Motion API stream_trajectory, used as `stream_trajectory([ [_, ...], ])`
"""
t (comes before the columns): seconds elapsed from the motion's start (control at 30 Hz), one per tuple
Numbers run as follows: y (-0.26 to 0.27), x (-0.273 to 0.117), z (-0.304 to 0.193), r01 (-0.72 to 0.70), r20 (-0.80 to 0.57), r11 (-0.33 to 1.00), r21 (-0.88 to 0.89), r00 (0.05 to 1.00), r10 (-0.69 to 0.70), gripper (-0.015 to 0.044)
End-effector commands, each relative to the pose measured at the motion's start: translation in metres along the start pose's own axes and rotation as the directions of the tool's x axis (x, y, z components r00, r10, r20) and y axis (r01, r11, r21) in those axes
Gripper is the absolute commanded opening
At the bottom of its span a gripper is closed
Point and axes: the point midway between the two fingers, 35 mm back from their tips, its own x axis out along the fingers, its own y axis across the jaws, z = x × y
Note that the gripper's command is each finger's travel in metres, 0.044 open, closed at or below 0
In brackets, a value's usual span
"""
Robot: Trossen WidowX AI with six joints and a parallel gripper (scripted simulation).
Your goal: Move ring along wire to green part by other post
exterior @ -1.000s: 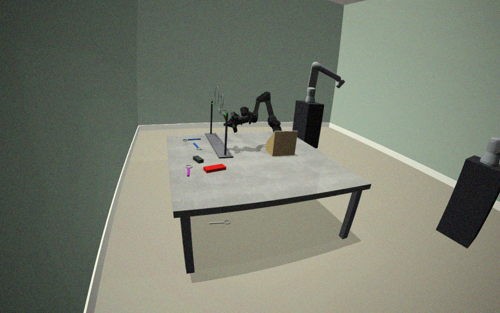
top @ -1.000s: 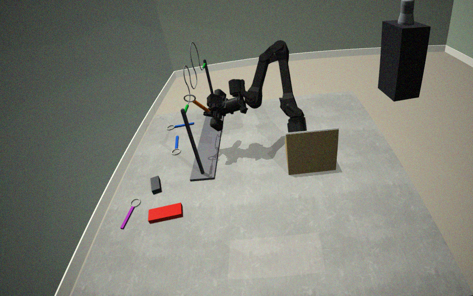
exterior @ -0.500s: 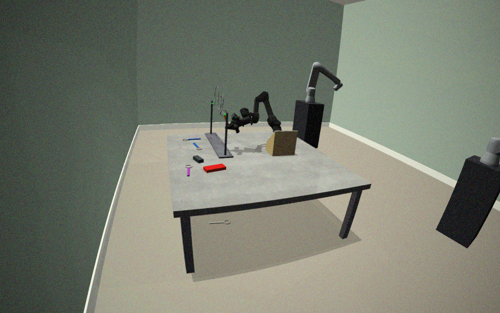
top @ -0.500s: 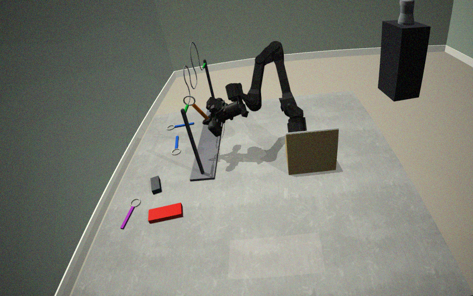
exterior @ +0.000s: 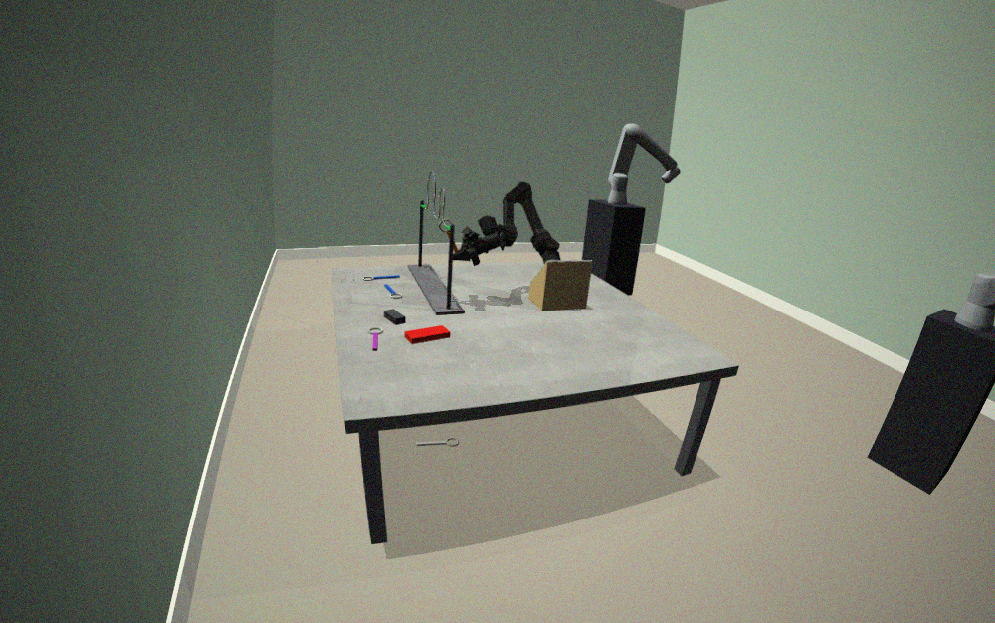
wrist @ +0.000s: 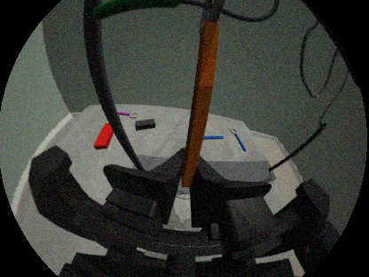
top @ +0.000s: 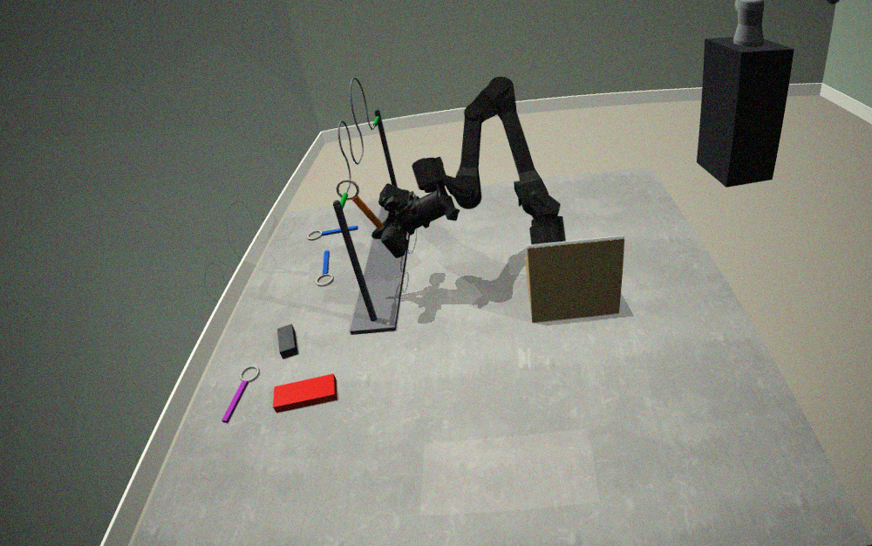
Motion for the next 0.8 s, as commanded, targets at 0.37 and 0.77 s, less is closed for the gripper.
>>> stream_trajectory([
  [0.37, 0.019, -0.003, 0.000, -0.009, -0.003, 1.000, 0.027, 1.000, 0.009, -0.0150],
  [0.77, 0.031, -0.005, 0.001, -0.010, -0.002, 1.000, 0.028, 1.000, 0.010, -0.0150],
])
